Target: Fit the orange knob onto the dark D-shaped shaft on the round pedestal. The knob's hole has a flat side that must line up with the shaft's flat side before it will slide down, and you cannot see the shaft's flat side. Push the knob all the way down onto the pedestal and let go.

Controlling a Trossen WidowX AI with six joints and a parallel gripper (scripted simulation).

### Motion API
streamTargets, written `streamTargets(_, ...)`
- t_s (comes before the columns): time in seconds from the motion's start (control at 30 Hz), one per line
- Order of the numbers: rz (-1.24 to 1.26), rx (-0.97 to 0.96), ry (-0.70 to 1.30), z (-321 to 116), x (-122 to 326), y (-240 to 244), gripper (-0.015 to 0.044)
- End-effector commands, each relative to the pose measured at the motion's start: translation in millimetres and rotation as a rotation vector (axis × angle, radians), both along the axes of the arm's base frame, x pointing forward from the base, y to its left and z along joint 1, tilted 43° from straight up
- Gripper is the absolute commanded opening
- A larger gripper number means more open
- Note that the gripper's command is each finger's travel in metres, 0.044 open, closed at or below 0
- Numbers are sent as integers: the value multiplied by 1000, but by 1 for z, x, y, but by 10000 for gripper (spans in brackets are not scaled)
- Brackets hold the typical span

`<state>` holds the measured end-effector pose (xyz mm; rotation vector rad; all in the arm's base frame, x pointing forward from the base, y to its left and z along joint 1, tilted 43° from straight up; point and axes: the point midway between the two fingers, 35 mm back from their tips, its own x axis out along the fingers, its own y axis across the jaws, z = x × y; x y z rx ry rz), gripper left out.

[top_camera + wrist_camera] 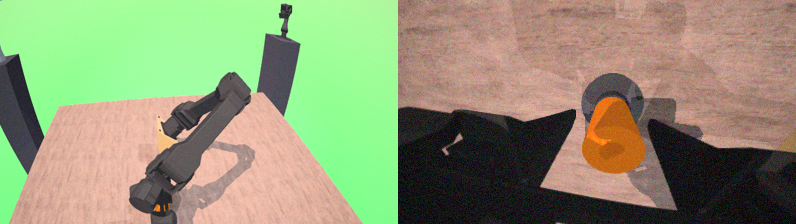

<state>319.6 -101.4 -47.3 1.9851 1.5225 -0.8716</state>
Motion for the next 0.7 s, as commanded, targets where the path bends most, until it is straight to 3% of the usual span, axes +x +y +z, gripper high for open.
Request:
streamTargets(0.0, 1, 0, 0, 0, 0, 0, 440)
streamTargets(0.17, 0, -2, 0, 7, 0, -7, 440)
streamTargets(0.37, 0, -4, 2, 68, -16, -62, 440)
streamTargets(0.67, 0, -4, 2, 69, -15, -66, 440)
